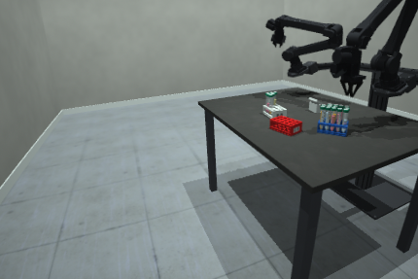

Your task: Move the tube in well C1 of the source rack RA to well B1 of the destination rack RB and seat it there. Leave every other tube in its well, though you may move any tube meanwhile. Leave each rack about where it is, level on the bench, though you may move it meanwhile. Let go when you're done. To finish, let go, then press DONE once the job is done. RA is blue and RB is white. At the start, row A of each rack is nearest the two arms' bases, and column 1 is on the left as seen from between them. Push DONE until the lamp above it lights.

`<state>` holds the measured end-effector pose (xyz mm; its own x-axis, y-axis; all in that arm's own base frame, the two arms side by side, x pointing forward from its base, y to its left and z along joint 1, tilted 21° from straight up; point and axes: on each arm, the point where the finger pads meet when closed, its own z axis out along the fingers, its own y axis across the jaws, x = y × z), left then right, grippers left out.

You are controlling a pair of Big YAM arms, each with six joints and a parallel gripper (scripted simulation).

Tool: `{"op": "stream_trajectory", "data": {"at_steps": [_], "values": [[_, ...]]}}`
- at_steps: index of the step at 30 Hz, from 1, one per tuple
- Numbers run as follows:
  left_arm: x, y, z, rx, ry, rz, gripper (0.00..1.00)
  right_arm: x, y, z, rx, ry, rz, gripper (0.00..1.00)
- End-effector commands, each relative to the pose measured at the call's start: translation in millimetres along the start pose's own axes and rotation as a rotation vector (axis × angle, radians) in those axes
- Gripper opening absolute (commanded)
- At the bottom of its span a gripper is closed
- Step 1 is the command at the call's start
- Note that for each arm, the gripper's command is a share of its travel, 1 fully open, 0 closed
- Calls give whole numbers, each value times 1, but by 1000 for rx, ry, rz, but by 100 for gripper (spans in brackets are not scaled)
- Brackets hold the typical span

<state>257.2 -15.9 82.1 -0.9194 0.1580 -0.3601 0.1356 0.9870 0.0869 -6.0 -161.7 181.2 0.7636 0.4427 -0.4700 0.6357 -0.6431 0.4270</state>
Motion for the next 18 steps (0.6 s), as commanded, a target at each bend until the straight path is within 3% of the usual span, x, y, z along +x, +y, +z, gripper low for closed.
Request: {"op": "stream_trajectory", "data": {"at_steps": [1, 18], "values": [[1, -4, 12, 1, 11, 4, 30, -8, 9, -11, -29, -16, 9, 30], [2, 1, 39, -4, 14, 2, 30, -8, 9, -11, -29, -16, 9, 30]]}}
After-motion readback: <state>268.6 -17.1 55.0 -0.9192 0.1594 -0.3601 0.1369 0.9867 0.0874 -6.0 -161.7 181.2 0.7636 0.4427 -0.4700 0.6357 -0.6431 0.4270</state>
